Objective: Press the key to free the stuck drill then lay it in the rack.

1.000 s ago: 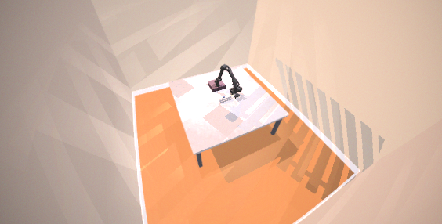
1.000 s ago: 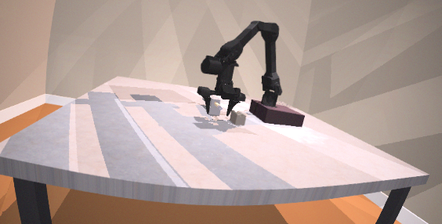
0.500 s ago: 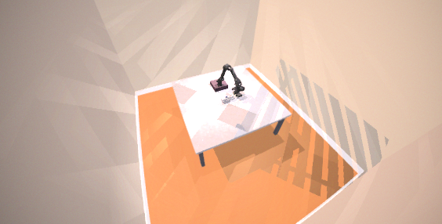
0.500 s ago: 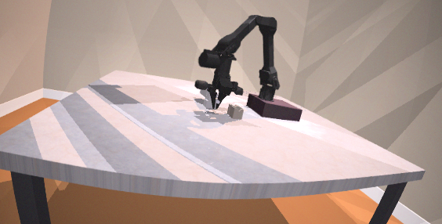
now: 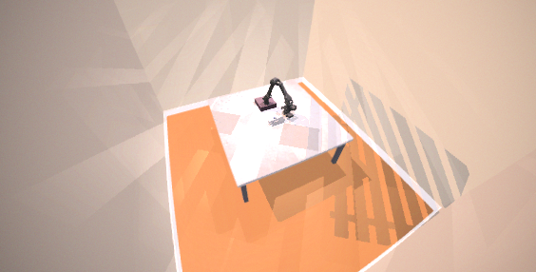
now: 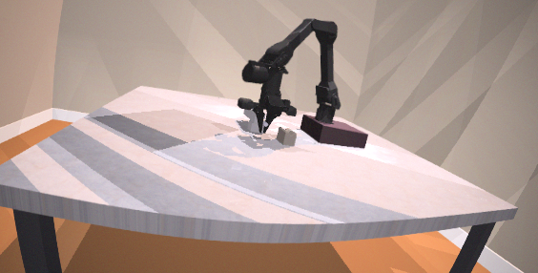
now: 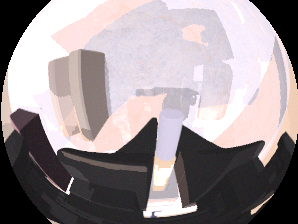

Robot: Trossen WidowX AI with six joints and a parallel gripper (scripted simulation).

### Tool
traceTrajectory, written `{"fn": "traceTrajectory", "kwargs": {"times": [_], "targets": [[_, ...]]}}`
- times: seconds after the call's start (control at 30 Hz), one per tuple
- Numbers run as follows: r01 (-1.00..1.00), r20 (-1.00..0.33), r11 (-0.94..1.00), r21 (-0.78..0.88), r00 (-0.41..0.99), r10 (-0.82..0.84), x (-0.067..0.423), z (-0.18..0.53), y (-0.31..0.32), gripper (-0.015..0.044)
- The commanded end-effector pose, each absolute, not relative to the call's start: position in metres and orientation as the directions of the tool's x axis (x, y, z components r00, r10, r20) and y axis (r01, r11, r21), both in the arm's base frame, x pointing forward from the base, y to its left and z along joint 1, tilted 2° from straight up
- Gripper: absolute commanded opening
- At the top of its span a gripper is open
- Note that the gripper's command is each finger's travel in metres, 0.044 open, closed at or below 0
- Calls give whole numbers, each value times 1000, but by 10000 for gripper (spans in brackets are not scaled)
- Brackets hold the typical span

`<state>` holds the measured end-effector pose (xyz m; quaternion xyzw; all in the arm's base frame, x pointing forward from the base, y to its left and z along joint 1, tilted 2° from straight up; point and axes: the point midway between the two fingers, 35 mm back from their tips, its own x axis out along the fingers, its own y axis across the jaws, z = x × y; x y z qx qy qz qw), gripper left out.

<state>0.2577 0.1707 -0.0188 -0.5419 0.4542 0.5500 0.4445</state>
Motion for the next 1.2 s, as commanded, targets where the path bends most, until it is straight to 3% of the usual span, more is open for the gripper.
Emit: {"fn": "traceTrajectory", "kwargs": {"times": [0.0, 1.17], "targets": [[-981, -1000, -193, 15, -14, -5, 258, -17, 170, 0], [-981, -1000, -194, 15, -15, -4, 254, -16, 190, 0]]}}
